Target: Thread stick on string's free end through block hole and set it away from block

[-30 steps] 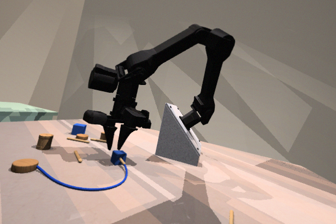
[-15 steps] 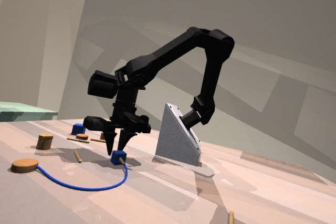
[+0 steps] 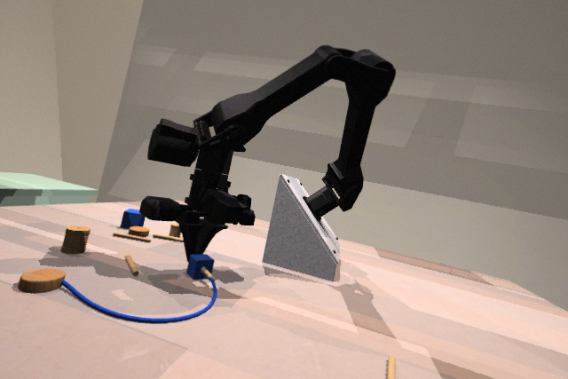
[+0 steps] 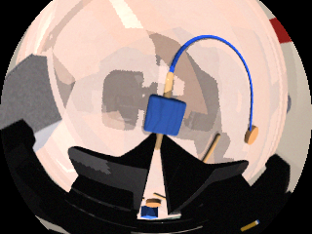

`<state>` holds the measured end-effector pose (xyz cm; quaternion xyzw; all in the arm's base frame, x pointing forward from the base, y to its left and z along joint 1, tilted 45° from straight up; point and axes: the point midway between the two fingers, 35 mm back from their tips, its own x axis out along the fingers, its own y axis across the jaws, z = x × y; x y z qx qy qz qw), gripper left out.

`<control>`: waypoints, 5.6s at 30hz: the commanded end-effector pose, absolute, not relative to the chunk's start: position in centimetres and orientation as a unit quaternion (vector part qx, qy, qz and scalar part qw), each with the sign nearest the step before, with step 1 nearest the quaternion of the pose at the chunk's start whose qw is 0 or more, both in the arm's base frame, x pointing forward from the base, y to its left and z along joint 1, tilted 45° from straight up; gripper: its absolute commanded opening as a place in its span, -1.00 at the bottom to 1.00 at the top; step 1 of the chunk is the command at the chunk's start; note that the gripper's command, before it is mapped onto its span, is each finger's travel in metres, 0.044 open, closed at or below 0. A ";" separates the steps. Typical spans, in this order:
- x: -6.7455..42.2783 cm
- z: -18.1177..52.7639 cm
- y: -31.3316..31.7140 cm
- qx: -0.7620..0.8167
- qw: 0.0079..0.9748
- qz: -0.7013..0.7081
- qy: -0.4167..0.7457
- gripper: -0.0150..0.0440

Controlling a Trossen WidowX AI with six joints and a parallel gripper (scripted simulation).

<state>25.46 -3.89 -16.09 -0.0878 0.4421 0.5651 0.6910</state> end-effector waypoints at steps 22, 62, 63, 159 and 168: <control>24.4 -17.3 -4.7 -0.051 0.717 0.560 0.411 -0.49; 22.2 -20.0 -7.6 -0.057 0.722 0.551 0.414 -0.49; 22.1 -20.0 -7.7 -0.057 0.722 0.551 0.414 -0.49; 19.8 -23.3 -9.9 -0.049 0.715 0.559 0.417 -0.49; 19.8 -23.3 -9.9 -0.049 0.715 0.559 0.417 -0.49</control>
